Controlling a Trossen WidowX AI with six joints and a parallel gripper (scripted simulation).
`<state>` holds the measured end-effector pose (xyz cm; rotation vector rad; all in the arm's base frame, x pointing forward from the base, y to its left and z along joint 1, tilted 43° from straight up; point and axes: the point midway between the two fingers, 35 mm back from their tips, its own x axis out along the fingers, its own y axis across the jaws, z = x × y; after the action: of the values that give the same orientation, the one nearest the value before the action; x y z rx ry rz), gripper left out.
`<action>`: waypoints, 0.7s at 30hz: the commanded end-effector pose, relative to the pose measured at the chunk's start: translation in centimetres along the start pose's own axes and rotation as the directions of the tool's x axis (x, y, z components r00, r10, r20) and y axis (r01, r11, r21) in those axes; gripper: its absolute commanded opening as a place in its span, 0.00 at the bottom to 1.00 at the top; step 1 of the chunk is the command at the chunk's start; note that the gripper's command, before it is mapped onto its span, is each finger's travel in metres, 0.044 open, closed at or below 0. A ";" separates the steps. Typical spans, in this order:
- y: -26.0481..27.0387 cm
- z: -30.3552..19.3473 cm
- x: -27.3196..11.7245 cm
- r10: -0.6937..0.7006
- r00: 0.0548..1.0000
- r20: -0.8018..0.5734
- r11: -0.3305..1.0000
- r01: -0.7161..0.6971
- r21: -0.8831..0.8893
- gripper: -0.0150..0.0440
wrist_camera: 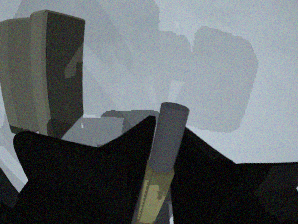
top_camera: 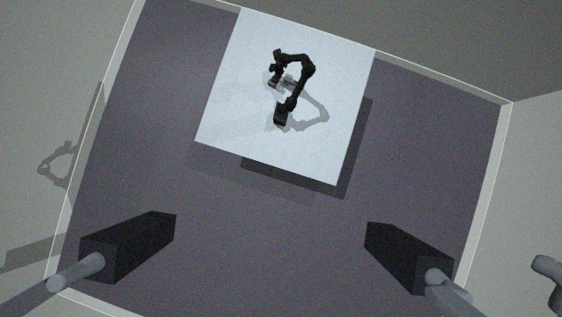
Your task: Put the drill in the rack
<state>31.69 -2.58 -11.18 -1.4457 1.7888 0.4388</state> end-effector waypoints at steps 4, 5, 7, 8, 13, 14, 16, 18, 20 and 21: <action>0.1 0.0 -0.2 0.001 1.000 -0.006 1.000 -0.001 -0.006 0.25; 0.2 0.0 -0.2 0.001 1.000 -0.006 1.000 -0.001 -0.006 0.25; 0.2 0.0 -0.2 0.001 1.000 -0.006 1.000 -0.001 -0.006 0.25; 0.2 0.0 -0.3 0.001 1.000 -0.006 1.000 -0.001 -0.006 0.25; 0.3 0.0 -0.3 0.001 1.000 -0.005 1.000 -0.001 -0.006 0.25; 0.3 0.0 -0.4 0.001 1.000 -0.005 1.000 -0.001 -0.006 0.25; 0.3 0.0 -0.4 0.001 1.000 -0.005 1.000 -0.001 -0.006 0.25; 0.3 0.0 -0.4 0.001 1.000 -0.005 1.000 -0.001 -0.006 0.25; 0.3 0.2 -0.4 0.001 1.000 -0.005 1.000 -0.001 -0.006 0.25; 0.2 0.3 -0.3 0.001 1.000 -0.005 1.000 -0.001 -0.006 0.25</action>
<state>31.51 -2.25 -11.02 -1.4533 1.7938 0.4448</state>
